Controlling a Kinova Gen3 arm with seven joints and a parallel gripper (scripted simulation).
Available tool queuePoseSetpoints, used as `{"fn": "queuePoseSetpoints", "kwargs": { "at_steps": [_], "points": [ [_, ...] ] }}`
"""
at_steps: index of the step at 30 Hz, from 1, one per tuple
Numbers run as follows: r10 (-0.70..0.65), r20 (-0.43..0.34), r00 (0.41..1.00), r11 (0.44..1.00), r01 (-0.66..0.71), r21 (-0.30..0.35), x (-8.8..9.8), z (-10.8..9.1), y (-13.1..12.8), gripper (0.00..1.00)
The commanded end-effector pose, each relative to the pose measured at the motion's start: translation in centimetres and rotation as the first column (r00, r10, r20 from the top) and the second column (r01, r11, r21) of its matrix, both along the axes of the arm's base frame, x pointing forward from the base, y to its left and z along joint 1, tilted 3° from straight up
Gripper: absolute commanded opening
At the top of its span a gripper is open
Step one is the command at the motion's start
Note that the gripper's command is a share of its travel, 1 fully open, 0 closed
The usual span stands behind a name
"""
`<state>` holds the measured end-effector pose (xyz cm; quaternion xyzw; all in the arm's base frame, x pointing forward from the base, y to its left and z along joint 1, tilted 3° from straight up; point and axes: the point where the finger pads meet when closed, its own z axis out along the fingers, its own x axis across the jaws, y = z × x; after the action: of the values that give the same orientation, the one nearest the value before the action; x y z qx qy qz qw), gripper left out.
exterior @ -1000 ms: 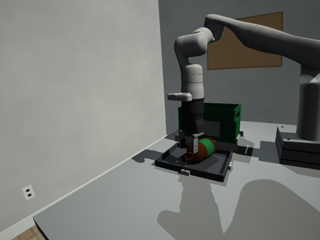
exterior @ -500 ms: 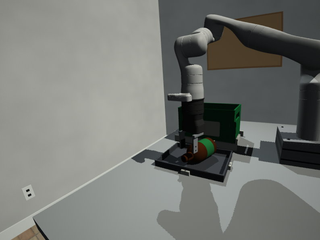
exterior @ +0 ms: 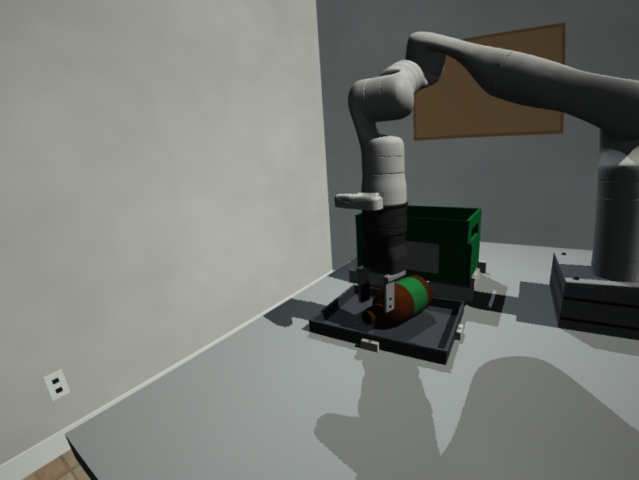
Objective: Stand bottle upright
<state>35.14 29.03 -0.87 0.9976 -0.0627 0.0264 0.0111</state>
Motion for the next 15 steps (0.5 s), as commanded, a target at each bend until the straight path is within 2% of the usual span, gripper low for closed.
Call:
{"fn": "queuePoseSetpoints", "kwargs": {
  "at_steps": [1, 15],
  "points": [
    [0.001, -0.002, 1.0, 1.0, -0.001, 0.0, -0.1, -0.1, 0.1, 1.0],
    [0.001, -0.002, 1.0, 1.0, -0.001, 0.0, 0.0, -1.7, 0.0, 1.0]
  ]
}}
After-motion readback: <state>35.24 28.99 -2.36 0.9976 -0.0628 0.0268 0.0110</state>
